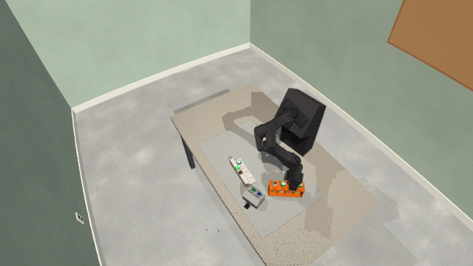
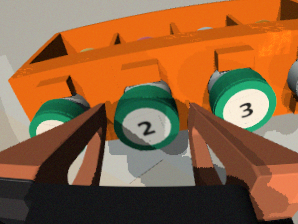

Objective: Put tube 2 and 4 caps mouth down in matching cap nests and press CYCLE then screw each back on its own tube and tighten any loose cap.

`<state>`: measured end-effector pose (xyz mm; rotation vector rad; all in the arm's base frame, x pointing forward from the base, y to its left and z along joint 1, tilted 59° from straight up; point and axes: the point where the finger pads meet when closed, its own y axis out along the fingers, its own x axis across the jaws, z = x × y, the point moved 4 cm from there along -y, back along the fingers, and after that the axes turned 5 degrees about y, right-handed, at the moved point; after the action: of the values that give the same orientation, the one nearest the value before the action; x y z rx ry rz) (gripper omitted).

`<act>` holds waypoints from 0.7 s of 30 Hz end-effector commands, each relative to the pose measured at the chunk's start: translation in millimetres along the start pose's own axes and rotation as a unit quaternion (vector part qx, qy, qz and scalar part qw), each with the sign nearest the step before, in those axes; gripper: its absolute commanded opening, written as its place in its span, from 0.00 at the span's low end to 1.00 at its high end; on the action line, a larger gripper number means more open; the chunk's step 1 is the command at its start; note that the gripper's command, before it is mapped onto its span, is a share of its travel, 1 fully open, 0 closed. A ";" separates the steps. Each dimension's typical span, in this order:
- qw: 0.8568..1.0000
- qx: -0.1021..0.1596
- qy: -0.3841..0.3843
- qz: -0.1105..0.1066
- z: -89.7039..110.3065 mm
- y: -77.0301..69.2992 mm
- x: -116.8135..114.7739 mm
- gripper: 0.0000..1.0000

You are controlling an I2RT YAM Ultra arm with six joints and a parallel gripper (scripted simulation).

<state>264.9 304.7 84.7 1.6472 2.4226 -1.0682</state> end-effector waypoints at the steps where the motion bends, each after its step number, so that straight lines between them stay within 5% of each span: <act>1: 0.997 -0.004 -0.076 -0.002 -1.8 -2.4 1.5 0.49; 6: 0.986 -0.004 -0.168 -0.002 -1.7 -2.5 1.4 0.49; 12: 0.986 -0.004 -0.168 -0.002 -1.7 -2.5 1.2 0.49; 13: 0.986 -0.004 -0.168 -0.002 -1.7 -2.5 1.2 0.00; 21: 0.986 -0.004 -0.168 -0.002 -1.7 -2.5 1.2 0.00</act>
<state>264.8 304.4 84.6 1.3395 2.2064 -1.2296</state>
